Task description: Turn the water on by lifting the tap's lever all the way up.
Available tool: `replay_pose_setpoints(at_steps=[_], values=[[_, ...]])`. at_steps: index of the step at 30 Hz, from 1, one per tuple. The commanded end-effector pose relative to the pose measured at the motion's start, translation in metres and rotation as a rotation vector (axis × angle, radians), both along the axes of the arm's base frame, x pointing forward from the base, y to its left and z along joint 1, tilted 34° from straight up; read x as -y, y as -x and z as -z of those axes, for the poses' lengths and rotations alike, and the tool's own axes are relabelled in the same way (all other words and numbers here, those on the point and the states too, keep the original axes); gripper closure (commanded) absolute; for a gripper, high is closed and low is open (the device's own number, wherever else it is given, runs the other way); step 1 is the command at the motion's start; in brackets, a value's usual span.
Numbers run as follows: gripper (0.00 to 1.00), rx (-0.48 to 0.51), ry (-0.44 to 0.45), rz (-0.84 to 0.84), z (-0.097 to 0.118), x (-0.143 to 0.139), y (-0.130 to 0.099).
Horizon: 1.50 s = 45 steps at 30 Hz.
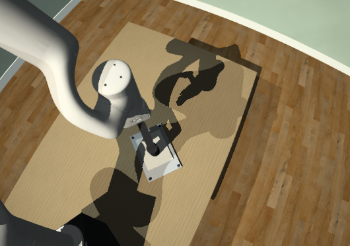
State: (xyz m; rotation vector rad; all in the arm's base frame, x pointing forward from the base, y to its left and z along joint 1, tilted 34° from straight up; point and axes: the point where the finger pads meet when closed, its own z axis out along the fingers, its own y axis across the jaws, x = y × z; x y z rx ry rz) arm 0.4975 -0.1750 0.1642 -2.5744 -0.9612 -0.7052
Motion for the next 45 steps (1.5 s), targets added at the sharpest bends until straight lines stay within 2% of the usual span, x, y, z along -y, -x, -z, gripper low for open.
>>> replay_pose_setpoints(at_steps=[1, 15, 16, 45], values=[[1.0, 0.001, 0.001, 0.0, -0.0006, 0.0006, -0.0004], [1.0, 0.001, 0.001, 0.0, -0.0006, 0.0006, -0.0004], [0.29, 0.001, 0.001, 0.0, -0.0006, 0.0006, -0.0004], [0.29, 0.001, 0.001, 0.0, -0.0006, 0.0006, -0.0004]])
